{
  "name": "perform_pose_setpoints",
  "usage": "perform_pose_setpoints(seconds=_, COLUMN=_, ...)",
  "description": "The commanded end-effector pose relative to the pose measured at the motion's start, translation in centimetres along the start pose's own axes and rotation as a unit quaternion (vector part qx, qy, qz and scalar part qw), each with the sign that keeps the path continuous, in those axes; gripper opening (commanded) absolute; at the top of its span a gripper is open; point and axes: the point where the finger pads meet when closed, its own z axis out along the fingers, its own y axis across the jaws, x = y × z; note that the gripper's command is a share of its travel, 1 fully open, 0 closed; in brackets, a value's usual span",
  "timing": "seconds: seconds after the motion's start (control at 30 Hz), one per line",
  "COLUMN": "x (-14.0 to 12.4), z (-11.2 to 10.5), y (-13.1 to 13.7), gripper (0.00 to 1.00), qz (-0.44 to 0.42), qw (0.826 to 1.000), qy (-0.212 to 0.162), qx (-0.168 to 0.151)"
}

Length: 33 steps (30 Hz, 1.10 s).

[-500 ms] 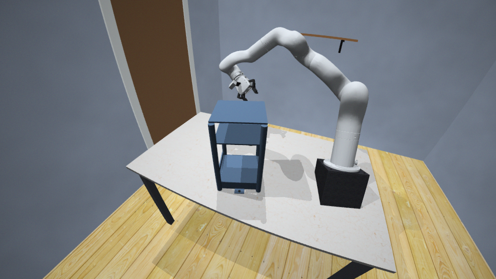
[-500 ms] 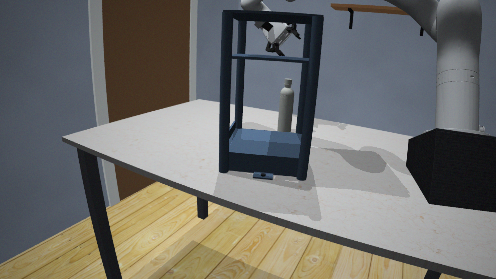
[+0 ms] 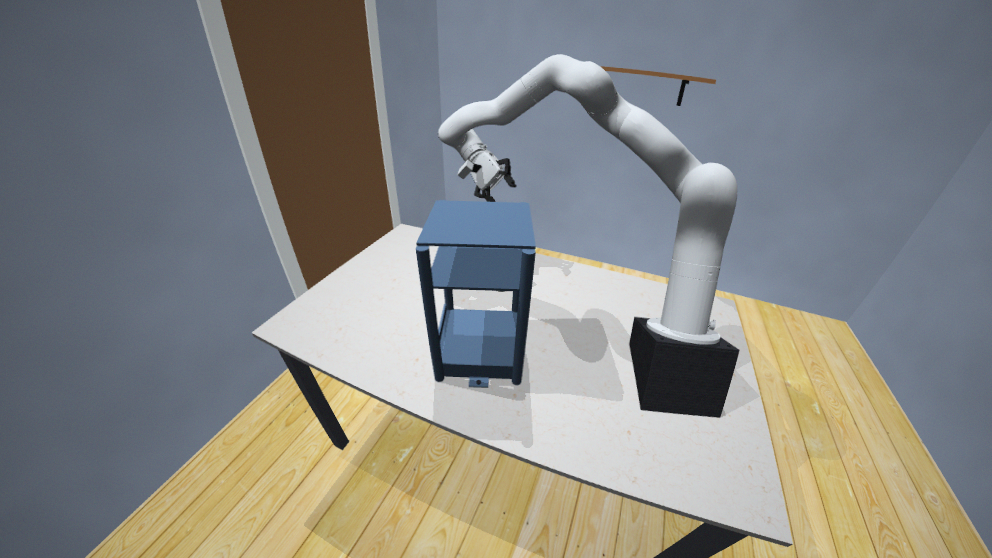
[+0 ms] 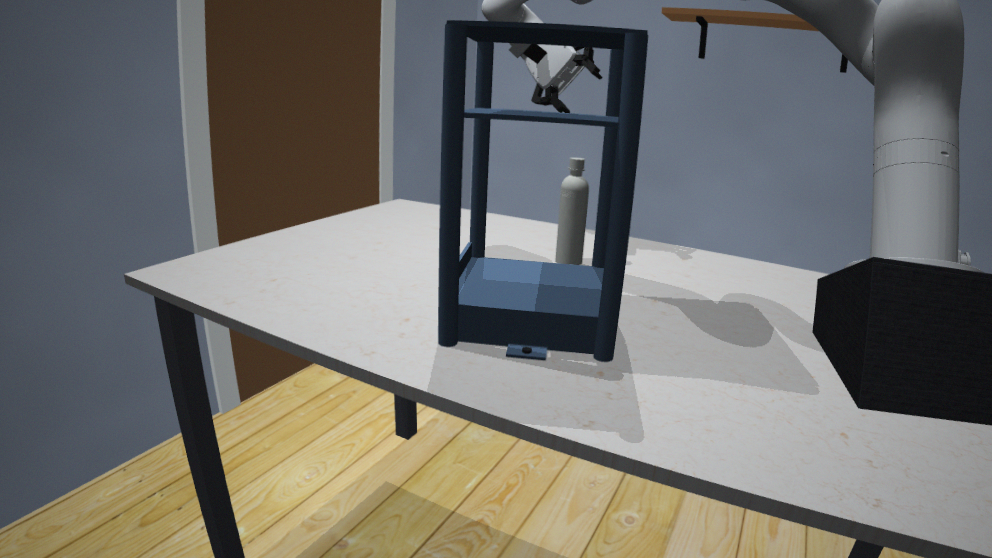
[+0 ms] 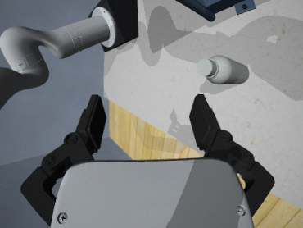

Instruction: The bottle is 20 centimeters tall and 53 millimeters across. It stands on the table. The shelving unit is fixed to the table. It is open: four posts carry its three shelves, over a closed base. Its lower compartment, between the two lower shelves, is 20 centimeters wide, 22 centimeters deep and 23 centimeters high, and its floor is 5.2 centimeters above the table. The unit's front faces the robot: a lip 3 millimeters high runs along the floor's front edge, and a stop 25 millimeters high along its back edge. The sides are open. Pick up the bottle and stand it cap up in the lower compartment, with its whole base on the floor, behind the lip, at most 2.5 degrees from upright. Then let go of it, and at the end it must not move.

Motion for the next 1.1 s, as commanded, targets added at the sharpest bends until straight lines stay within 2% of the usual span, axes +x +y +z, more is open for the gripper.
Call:
perform_pose_setpoints(seconds=0.0, x=0.0, z=-0.1, y=0.0, gripper=1.00, qz=0.000, qw=1.000, qy=0.000, qx=-0.001)
perform_pose_setpoints(seconds=0.1, x=0.3, z=-0.6, y=-0.7, gripper=1.00, qz=0.000, qw=1.000, qy=0.000, qx=-0.001)
perform_pose_setpoints(seconds=0.2, x=2.5, z=-4.0, y=-5.5, gripper=1.00, qz=0.001, qw=1.000, qy=0.000, qx=-0.001)
perform_pose_setpoints(seconds=0.33, x=3.9, z=-6.3, y=-9.3, gripper=1.00, qz=0.000, qw=1.000, qy=0.000, qx=-0.001)
perform_pose_setpoints(seconds=0.8, x=3.9, z=-6.1, y=-9.2, gripper=1.00, qz=0.000, qw=1.000, qy=-0.004, qx=-0.006)
perform_pose_setpoints(seconds=0.93, x=3.8, z=-5.6, y=-8.8, gripper=1.00, qz=0.001, qw=1.000, qy=-0.016, qx=-0.020)
perform_pose_setpoints(seconds=1.07, x=3.6, z=-4.8, y=-8.2, gripper=1.00, qz=0.002, qw=0.998, qy=-0.038, qx=-0.048)
